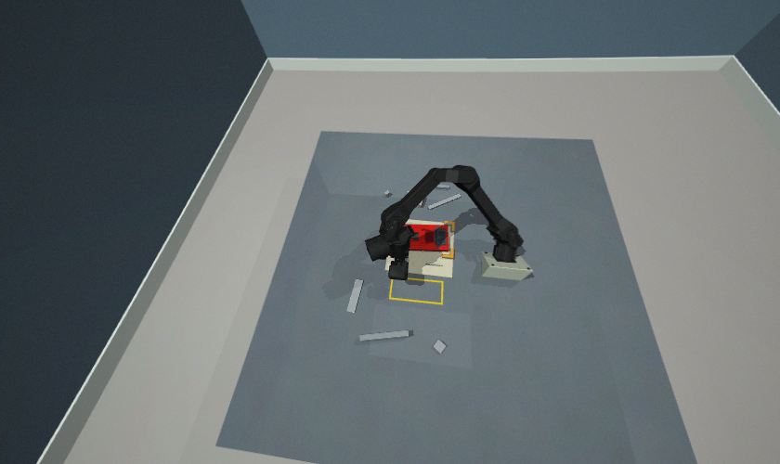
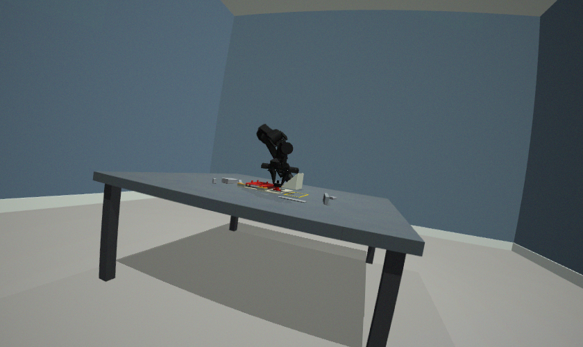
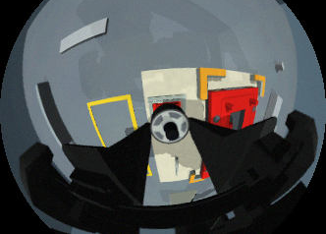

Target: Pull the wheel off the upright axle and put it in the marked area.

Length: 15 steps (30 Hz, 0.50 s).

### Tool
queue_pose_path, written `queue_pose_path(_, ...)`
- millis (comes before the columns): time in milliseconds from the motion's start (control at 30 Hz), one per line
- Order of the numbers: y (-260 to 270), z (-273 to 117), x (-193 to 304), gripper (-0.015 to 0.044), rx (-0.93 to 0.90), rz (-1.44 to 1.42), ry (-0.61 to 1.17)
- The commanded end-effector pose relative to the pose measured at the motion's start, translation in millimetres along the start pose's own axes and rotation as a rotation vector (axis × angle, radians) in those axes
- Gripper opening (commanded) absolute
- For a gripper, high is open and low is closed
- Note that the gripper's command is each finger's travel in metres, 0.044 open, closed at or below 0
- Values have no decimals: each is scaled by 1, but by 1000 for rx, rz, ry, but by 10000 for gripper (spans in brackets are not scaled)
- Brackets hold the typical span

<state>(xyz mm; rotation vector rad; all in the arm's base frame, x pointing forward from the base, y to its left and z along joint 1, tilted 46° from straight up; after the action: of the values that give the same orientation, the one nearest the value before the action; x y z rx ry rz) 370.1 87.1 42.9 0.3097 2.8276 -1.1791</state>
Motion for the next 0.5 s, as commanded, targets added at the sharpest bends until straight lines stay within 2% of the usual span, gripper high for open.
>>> queue_pose_path(0, 0, 0, 0, 168, 0, 0, 2)
queue_pose_path(67, 0, 0, 0, 155, 0, 0, 2)
queue_pose_path(267, 0, -1, 0, 0, 0, 0, 1)
queue_pose_path(467, 0, -3, 0, 0, 0, 0, 1)
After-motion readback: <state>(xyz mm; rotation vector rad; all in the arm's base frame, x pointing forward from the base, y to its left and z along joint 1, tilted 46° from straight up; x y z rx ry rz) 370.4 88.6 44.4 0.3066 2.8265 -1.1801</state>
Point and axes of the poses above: the point midway between the two fingers, 35 mm back from their tips, its own z axis out along the fingers, its own y axis across the jaws, x = y × z, the point moved 7 cm from there along -z, back along the fingers, and after that the axes turned 10 degrees about z, right-handed, at the moved point
